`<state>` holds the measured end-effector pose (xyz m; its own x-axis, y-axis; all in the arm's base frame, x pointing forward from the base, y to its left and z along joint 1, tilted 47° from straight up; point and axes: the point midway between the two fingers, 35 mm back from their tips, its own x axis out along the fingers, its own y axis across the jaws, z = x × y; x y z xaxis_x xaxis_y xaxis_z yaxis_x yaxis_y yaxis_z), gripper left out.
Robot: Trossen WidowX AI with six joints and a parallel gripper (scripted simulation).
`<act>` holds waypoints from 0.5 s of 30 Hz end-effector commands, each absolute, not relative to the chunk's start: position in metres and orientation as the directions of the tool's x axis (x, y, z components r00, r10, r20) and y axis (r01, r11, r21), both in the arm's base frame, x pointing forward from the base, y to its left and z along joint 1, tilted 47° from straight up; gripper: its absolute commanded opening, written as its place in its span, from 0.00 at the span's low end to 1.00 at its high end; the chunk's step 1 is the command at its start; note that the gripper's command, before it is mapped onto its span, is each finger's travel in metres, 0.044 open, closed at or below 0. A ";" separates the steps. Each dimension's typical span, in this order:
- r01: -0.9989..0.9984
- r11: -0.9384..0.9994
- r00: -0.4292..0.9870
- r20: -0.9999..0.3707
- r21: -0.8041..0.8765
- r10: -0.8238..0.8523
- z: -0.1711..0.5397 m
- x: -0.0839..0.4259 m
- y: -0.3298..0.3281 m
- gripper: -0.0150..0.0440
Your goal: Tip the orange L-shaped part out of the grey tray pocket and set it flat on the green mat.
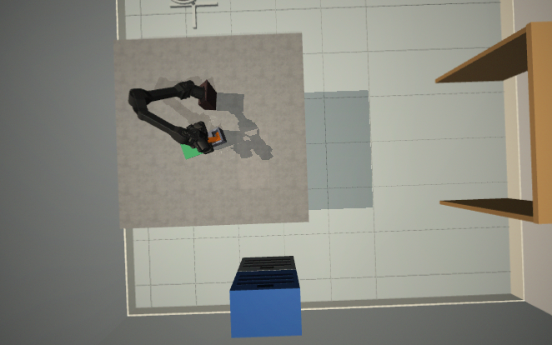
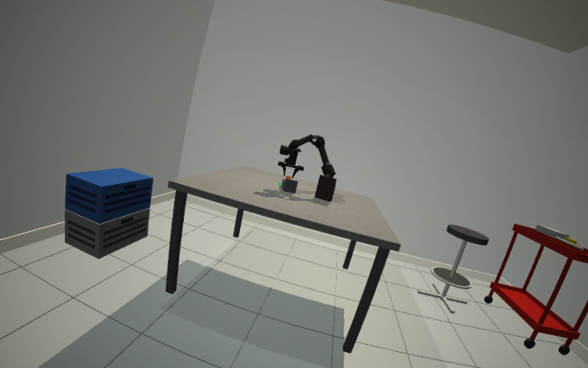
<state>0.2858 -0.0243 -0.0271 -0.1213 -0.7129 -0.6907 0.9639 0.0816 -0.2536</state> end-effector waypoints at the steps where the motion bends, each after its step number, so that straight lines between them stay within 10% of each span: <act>1: 0.962 0.083 -0.125 -0.687 -0.261 -0.716 -0.032 0.283 -0.030 0.73; 15: 0.964 0.080 -0.123 -0.689 -0.255 -0.715 -0.041 0.282 -0.039 0.64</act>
